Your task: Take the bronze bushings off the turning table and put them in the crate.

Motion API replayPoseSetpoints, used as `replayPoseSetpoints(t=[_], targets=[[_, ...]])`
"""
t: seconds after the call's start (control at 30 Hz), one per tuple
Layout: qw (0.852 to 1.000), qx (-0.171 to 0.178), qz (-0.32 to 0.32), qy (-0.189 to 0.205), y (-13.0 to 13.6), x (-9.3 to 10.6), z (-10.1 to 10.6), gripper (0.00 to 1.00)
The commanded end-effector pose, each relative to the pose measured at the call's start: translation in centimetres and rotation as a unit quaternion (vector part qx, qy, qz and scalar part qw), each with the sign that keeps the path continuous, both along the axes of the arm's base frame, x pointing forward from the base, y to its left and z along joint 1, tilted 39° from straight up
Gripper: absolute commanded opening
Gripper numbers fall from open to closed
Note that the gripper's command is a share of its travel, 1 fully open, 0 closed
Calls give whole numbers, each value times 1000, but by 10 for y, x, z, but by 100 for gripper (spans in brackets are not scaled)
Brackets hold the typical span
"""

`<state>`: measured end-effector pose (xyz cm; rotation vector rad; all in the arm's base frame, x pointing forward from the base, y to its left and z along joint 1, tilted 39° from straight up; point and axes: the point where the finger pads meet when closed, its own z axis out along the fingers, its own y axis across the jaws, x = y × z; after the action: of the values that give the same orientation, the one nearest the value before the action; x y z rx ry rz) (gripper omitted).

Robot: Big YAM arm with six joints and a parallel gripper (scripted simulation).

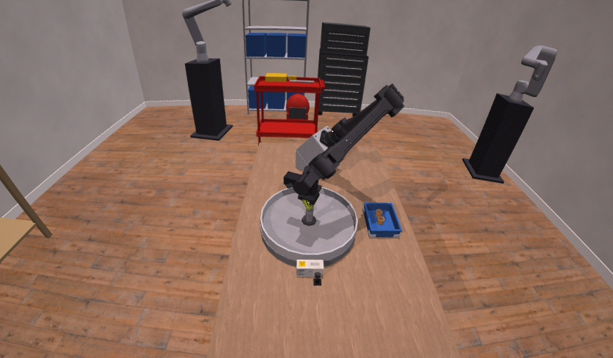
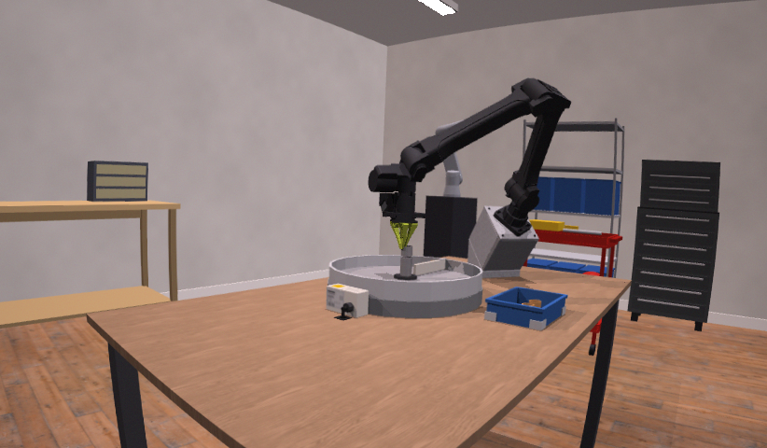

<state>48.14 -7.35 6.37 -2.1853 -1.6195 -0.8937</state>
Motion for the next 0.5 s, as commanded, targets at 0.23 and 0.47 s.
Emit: replayPoseSetpoints(t=[0.23,0.47], targets=[[1000,-3,-2,-1,0,4,-1,0],[1000,-3,-2,-2,0,4,-1,0]])
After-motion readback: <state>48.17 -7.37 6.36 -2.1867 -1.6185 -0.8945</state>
